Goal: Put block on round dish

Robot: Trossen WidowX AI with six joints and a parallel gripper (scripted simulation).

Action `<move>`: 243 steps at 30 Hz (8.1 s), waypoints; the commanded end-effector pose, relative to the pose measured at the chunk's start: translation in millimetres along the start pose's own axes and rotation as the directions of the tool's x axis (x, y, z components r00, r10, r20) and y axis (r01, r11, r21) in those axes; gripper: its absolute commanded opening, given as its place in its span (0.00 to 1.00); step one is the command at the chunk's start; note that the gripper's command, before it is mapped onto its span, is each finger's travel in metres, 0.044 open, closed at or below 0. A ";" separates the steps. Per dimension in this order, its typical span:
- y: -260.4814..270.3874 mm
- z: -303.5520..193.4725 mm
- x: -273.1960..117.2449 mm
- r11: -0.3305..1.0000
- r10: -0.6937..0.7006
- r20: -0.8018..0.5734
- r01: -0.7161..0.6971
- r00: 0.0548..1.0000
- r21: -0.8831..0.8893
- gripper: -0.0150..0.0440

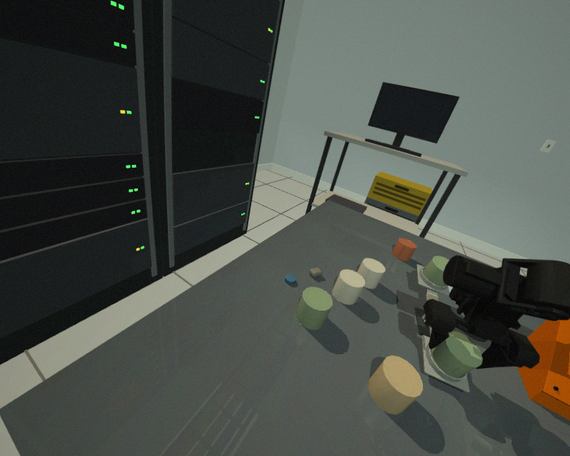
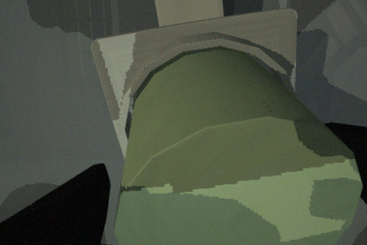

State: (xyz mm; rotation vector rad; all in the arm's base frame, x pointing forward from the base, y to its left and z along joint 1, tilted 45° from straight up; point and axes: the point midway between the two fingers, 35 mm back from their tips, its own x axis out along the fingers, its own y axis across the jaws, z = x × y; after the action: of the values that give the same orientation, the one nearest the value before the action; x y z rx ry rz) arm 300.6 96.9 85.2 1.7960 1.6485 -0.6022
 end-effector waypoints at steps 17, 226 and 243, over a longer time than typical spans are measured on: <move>-0.7 1.0 7.5 1.000 0.000 0.004 0.000 1.000 0.006 0.61; -46.6 -95.6 -27.9 1.000 0.000 0.005 0.000 1.000 0.007 0.25; -49.1 -98.9 12.8 1.000 0.001 -0.002 -0.001 1.000 0.007 0.25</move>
State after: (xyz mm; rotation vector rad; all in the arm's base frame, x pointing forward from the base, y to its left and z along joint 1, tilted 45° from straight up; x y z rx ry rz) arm 244.2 170.7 146.5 1.7952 1.6571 -0.6008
